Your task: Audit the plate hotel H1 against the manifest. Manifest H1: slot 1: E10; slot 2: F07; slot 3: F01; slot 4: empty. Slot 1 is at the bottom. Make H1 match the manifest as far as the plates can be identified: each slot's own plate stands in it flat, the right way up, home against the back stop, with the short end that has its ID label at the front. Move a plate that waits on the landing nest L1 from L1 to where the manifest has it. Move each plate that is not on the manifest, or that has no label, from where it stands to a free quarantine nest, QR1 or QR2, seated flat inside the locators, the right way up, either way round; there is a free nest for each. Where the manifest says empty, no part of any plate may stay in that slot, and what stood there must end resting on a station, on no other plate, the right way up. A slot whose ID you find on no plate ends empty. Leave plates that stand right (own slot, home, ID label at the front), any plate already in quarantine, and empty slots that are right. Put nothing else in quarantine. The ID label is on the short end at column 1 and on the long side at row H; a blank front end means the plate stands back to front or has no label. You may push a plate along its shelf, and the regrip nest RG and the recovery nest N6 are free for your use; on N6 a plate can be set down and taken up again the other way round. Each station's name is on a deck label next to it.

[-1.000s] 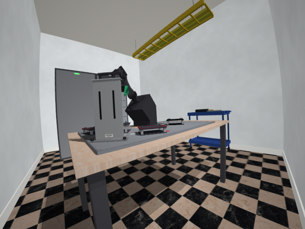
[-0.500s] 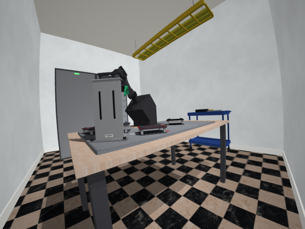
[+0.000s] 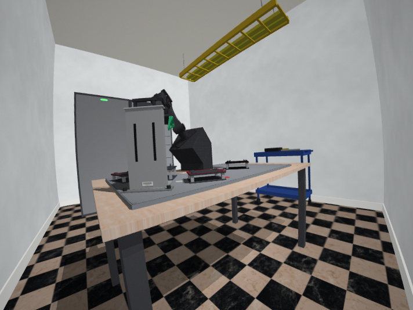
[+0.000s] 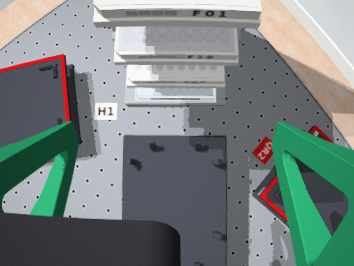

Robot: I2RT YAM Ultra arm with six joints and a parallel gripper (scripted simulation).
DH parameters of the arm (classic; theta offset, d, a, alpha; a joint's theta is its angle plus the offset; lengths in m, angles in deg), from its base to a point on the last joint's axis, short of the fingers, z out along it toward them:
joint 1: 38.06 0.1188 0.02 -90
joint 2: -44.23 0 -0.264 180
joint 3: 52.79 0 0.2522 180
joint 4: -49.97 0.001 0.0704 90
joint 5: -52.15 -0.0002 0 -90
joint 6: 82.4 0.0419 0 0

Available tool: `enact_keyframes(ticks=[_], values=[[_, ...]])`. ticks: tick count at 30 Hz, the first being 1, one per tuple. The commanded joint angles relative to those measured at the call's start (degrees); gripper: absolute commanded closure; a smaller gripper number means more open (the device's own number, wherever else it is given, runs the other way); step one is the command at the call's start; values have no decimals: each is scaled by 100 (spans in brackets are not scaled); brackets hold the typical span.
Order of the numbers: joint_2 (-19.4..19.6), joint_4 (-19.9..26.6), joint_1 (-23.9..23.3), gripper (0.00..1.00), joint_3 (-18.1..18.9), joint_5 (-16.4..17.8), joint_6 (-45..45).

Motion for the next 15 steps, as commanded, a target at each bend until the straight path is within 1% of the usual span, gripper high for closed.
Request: enact_keyframes(ticks=[1,3,4,5,6,7,9,10,11,15], values=[[-9,-70,-1,0,74,49,-8],[-9,-70,-1,0,74,49,-8],[-171,-126,-43,0,158,87,-31],[-191,-119,-69,0,-58,91,-29],[-227,-70,-78,0,-131,100,-29],[-260,31,-90,0,-160,112,-29],[-260,31,-90,0,-160,112,-29],[-316,58,-35,0,-78,136,-33],[-355,25,-66,0,-220,138,-33],[-528,136,-154,0,-333,175,-35]])
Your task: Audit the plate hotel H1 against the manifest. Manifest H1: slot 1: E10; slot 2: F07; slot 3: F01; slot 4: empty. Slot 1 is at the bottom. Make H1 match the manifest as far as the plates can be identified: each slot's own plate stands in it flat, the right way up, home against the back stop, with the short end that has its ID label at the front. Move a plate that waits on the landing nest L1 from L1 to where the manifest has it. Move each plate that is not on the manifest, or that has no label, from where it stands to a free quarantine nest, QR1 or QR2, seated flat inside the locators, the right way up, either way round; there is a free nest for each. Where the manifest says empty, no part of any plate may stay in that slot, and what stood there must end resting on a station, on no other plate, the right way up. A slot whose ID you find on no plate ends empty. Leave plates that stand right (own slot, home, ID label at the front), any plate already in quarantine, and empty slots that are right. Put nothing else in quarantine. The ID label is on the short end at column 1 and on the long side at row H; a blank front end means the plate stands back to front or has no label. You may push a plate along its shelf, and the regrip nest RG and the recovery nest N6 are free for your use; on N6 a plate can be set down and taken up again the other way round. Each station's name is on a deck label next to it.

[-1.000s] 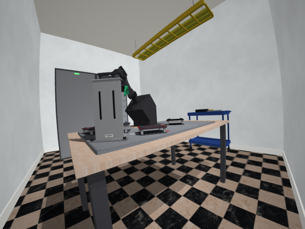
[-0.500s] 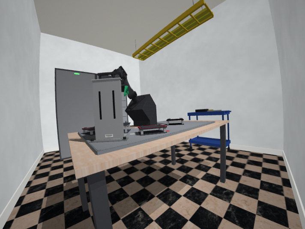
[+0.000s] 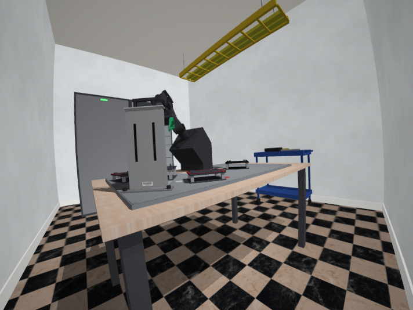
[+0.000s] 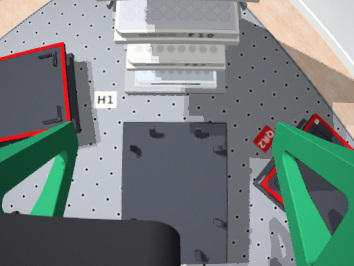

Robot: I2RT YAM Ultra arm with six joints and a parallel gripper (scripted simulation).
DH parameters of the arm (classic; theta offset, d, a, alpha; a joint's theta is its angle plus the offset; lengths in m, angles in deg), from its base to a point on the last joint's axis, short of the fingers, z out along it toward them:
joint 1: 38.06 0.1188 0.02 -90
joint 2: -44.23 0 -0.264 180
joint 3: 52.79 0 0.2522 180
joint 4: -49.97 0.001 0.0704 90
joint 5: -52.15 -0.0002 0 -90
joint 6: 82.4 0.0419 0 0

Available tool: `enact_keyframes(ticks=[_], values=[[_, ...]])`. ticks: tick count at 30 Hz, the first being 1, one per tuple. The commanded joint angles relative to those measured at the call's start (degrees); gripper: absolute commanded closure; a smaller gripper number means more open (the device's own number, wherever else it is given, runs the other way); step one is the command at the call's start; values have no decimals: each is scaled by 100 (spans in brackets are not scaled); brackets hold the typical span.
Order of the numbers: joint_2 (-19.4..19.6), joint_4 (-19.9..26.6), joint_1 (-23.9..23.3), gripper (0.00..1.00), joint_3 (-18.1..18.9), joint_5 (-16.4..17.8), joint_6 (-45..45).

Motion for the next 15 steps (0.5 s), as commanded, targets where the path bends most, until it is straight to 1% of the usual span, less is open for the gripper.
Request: enact_keyframes(ticks=[1,8,9,12,13,14,15], values=[[-306,78,-68,0,-121,122,-34],[-636,219,-157,0,-310,209,-38],[-651,225,-135,0,-134,218,-41],[-672,162,-104,0,-80,228,-36],[-642,54,-191,0,-276,243,-41],[-618,10,-223,0,-356,272,-43],[-467,-29,-261,0,-382,311,-44]])
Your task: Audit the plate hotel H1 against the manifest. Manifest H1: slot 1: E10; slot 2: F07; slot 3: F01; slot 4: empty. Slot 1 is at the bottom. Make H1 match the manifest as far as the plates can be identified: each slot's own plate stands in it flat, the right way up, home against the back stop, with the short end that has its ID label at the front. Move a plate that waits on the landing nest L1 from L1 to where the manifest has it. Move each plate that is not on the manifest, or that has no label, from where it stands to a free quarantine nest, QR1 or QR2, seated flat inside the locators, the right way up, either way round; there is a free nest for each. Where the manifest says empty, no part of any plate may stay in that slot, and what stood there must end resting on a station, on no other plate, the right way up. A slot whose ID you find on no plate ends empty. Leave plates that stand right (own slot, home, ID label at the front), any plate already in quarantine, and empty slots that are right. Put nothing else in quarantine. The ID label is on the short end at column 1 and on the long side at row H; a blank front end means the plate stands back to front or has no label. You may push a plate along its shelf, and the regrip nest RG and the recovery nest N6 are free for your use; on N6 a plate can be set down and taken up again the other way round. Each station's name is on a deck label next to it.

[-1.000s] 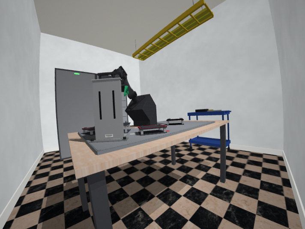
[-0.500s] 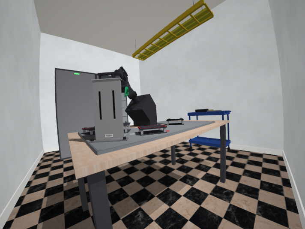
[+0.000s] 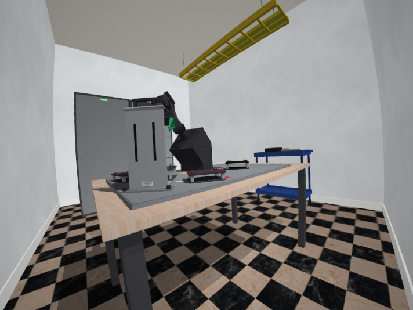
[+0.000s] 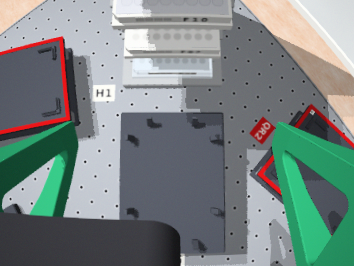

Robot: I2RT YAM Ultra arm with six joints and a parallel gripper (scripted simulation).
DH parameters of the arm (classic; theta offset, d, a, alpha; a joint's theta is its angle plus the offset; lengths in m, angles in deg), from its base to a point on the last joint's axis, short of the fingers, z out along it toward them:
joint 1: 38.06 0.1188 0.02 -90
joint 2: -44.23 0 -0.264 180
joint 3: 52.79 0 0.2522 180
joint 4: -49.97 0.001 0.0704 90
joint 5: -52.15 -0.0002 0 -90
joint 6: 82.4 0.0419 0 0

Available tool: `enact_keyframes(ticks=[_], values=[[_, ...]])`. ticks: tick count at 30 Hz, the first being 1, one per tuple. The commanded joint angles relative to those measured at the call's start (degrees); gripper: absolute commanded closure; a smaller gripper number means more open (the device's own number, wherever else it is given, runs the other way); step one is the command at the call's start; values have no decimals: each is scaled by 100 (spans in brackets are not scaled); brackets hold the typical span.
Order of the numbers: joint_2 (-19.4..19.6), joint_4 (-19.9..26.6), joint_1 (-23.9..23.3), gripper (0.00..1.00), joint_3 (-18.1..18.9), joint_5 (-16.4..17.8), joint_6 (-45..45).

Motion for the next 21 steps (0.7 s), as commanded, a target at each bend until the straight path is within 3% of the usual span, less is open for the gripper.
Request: enact_keyframes(ticks=[1,11,13,14,16,21], values=[[98,-205,-129,0,-147,186,-35],[385,-721,-439,0,-368,490,-54],[385,-721,-439,0,-368,490,-54],[385,-771,-473,0,-187,529,-58],[484,-886,-526,0,-447,579,-52],[655,-1166,-656,0,-556,709,-64]])
